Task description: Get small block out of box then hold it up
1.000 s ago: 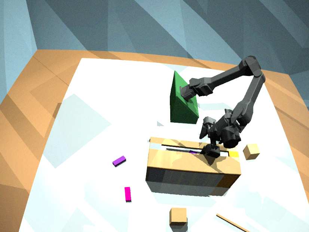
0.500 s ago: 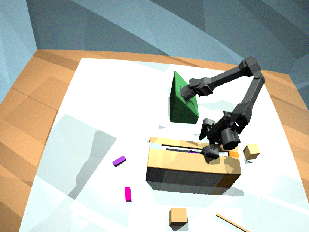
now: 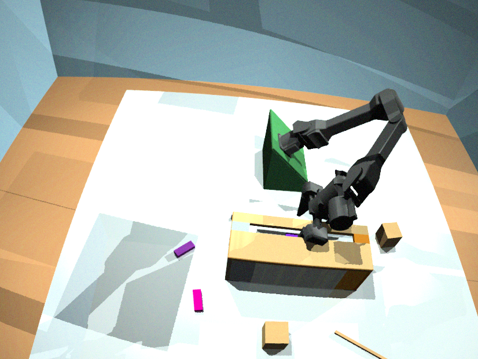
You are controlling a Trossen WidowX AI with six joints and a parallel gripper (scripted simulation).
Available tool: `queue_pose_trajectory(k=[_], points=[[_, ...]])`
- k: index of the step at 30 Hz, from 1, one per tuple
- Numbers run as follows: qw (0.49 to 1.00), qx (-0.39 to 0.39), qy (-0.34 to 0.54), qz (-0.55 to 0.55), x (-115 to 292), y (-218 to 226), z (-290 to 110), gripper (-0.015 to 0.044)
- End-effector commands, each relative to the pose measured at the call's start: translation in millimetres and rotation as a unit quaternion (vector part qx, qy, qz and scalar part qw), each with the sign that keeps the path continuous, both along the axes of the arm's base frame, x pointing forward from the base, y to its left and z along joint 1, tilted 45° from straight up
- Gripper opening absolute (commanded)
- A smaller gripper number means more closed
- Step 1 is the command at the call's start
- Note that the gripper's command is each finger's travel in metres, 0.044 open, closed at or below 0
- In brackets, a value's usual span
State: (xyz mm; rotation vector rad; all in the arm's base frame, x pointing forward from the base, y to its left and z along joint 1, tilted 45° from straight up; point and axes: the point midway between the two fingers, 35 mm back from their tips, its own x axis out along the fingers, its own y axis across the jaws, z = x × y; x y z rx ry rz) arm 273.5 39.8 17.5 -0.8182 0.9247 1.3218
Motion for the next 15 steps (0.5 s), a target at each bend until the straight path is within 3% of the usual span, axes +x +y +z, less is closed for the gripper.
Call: queue_pose_trajectory(k=[1, 15], points=[[1.000, -0.002, 0.001, 0.000, -1.5, -8.7, -9.4, 0.0400], [1.000, -0.003, 0.001, 0.000, -4.0, -31.0, -31.5, 0.0400]])
